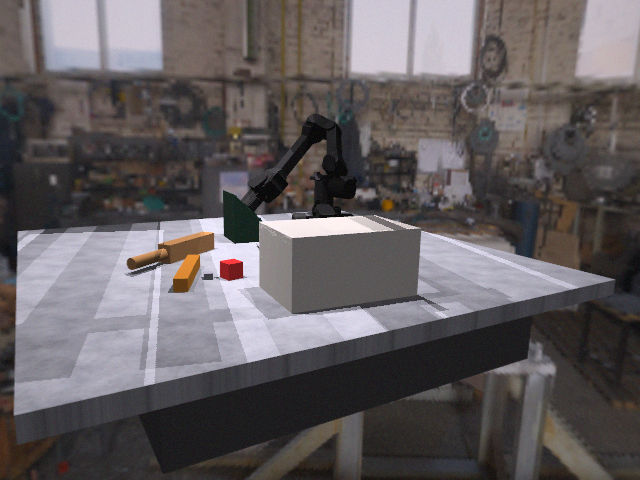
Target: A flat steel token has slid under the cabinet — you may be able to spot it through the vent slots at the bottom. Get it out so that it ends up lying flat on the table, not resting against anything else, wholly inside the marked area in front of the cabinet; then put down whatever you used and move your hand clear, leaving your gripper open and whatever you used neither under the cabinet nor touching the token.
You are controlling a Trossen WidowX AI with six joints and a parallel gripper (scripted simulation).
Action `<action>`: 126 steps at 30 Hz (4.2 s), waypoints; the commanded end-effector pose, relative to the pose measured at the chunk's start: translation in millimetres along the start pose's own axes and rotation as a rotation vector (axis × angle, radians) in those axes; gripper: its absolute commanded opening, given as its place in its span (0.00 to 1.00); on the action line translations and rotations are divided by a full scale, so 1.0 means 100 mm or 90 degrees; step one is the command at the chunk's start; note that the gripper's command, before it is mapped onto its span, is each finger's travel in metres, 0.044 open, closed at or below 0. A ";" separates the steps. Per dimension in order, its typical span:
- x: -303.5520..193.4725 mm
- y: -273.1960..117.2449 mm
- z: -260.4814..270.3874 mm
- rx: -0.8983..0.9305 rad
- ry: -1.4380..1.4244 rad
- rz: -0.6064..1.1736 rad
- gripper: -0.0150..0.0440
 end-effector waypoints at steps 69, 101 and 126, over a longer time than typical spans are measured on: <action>0.54 0.01 0.00 0.001 -0.003 0.000 0.25; 0.94 0.01 0.01 0.001 -0.004 -0.001 0.25; 1.23 0.00 0.01 0.001 -0.004 -0.002 0.25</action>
Point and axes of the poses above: the point midway between the two fingers, 35 mm back from their tips, its own y axis out along the fingers, its own z axis across the jaws, x = y × z, the point moved 2 cm from there along -y, back along the fingers, and after that the axes turned 1 degree about -y, right-handed, at the moved point
